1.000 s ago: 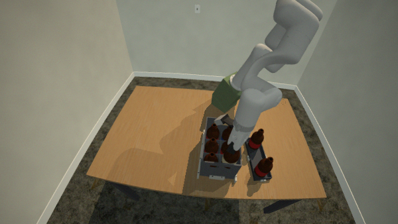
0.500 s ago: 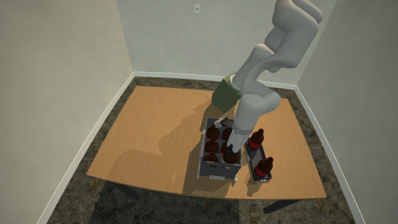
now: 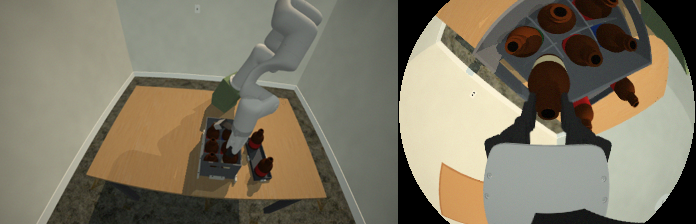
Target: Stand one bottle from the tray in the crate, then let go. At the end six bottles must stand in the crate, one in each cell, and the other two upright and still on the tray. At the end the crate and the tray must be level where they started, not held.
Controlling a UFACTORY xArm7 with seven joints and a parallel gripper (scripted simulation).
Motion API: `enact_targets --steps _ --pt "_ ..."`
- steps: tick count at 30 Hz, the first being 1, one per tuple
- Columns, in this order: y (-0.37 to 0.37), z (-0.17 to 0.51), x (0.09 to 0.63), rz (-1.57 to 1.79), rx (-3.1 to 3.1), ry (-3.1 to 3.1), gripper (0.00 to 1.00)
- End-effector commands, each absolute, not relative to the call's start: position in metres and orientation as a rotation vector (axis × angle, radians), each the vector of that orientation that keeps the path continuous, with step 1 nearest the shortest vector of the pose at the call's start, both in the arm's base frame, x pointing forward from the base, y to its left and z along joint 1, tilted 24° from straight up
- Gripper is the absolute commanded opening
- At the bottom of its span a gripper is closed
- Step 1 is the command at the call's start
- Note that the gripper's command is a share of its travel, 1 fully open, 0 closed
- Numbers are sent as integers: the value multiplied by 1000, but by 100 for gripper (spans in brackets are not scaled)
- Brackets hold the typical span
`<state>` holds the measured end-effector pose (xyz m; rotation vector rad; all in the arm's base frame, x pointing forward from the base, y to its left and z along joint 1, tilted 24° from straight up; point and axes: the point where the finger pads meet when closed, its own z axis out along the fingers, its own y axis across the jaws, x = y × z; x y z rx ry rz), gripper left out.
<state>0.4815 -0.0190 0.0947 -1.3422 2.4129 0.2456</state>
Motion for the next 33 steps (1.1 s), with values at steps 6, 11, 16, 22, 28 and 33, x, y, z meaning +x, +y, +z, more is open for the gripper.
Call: enact_targets --steps 6,11,16,22,28,33 --pt "-19 94 483 241 -1339 2411 0" --pt "-19 93 484 241 -1339 2411 0" --pt "-19 93 484 241 -1339 2411 0" --pt "-19 93 484 241 -1339 2411 0" --pt "-19 93 484 241 -1339 2411 0" --pt "-19 92 484 241 -1339 2411 0"
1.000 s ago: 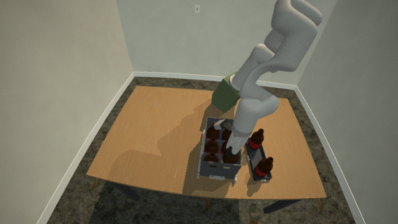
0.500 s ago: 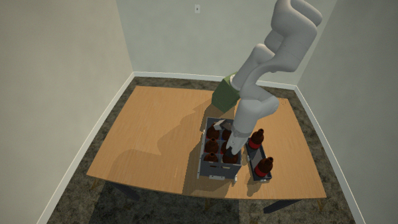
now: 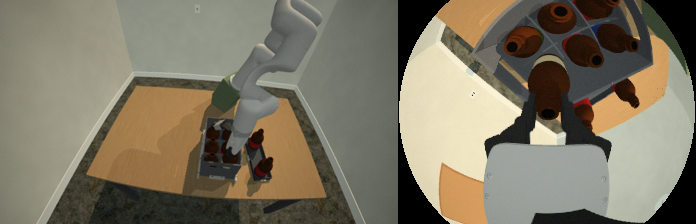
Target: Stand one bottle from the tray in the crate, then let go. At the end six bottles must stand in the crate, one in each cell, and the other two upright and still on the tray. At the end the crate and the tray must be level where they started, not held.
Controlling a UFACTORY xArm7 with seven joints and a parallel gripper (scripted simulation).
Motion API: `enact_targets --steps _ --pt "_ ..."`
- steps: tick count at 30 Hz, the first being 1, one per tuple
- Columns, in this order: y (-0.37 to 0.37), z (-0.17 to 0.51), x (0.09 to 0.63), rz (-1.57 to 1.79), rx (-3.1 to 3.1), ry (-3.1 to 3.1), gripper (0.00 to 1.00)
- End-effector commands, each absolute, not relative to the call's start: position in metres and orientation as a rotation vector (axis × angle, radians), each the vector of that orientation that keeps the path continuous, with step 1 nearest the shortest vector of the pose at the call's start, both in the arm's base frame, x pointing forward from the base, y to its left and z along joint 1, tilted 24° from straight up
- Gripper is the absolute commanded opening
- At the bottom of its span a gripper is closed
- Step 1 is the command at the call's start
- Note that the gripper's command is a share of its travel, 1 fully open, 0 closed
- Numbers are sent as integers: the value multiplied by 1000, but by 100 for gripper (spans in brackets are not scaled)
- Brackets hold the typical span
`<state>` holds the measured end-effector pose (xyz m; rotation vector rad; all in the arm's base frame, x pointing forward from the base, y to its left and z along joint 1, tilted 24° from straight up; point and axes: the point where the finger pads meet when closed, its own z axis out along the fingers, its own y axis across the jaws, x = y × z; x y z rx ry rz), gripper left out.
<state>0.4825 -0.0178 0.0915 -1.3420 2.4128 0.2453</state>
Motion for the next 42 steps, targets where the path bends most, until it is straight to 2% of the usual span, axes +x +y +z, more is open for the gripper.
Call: enact_targets --steps 1,42 --pt "-19 92 484 241 -1339 2411 0" --pt "-8 61 492 241 -1339 2411 0"
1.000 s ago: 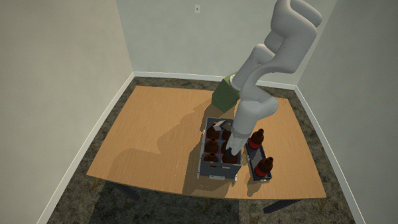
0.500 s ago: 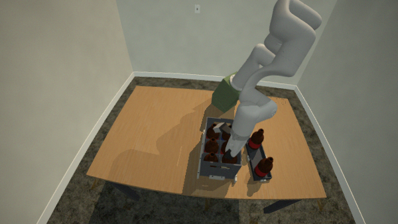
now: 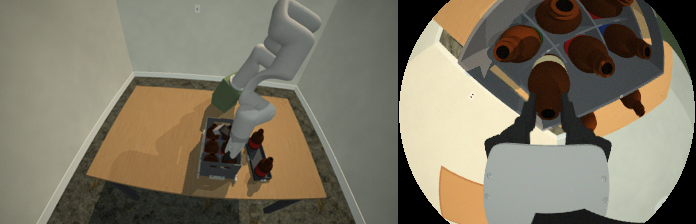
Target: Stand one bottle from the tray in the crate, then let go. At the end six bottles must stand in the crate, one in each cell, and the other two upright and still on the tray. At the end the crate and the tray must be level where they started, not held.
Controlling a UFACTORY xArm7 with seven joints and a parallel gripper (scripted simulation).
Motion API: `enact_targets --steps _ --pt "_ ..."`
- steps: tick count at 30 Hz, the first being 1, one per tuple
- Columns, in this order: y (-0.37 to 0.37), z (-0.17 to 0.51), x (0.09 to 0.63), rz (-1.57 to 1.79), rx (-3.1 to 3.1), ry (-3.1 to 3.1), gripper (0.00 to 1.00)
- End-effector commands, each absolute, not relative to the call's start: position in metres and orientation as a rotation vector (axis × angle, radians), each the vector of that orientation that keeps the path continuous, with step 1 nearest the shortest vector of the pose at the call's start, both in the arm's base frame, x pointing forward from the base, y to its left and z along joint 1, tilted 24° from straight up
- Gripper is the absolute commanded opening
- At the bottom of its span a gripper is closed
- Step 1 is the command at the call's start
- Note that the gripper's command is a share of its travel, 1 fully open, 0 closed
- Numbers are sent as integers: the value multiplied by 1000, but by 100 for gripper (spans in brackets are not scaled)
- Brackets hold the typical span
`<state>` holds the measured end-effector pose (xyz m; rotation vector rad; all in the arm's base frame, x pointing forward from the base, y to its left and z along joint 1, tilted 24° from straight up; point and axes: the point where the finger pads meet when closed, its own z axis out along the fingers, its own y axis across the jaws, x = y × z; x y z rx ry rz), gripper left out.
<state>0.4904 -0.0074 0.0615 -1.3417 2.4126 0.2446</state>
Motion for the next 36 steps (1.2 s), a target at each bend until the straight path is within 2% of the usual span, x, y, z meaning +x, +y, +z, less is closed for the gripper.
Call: enact_targets --steps 1,36 --pt "-8 60 492 241 -1339 2411 0" --pt "-6 57 493 241 -1339 2411 0"
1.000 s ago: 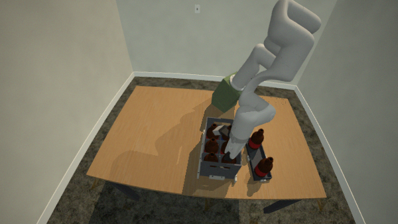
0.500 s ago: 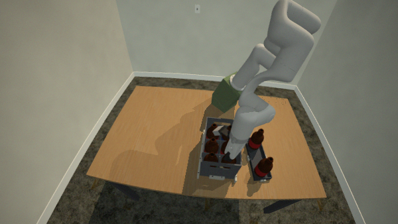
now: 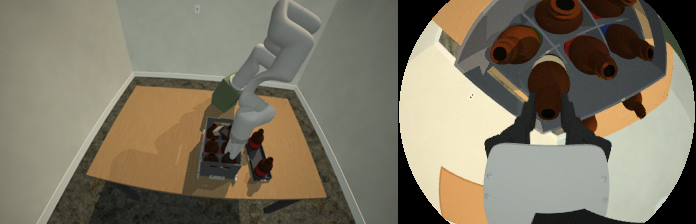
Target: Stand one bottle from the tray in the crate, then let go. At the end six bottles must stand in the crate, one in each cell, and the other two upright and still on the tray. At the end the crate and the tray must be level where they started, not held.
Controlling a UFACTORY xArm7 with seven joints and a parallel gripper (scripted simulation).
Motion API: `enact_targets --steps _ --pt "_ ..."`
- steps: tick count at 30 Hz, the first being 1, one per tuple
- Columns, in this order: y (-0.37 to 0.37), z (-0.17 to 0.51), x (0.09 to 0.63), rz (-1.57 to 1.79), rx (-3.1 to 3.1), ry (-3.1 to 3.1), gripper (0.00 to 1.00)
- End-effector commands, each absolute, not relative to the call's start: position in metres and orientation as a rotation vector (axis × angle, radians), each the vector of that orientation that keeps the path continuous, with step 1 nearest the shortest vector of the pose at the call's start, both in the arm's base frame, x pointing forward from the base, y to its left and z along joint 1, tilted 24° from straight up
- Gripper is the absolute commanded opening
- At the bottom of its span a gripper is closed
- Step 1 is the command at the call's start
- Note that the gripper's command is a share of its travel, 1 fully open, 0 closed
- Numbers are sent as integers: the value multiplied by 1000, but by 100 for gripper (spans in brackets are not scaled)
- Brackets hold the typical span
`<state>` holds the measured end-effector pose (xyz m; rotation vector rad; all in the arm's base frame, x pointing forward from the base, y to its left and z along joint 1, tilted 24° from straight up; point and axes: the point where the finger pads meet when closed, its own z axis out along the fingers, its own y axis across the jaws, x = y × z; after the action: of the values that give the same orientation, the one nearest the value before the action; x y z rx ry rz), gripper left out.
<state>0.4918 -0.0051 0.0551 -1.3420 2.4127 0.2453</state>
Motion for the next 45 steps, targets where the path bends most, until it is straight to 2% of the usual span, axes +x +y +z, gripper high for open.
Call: enact_targets --steps 1,45 --pt "-6 56 493 241 -1339 2411 0" --pt "-2 44 496 241 -1339 2411 0"
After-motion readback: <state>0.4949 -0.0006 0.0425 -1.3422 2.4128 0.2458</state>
